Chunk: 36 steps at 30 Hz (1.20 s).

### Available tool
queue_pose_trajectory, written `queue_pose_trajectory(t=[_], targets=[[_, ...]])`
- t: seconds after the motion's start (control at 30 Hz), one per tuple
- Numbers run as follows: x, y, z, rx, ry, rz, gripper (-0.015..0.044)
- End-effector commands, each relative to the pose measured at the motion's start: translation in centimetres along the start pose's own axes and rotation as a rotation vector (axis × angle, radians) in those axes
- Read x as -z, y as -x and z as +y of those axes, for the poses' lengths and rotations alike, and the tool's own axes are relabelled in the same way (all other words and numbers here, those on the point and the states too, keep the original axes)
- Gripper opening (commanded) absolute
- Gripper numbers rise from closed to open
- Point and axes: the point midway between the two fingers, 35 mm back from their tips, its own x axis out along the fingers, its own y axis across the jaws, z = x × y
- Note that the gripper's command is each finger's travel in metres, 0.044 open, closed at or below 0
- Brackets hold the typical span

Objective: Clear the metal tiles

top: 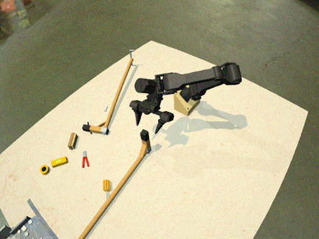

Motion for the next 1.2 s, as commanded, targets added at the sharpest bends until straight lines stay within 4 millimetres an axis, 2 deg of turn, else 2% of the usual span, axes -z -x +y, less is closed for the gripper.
queue_pose_trajectory(t=[0.0,1.17], targets=[[0.1,-0.6,-0.2,0.004,-0.004,0.003,0.044],[0.1,-6.2,0.2,-0.002,-0.004,-0.005,0.044]])
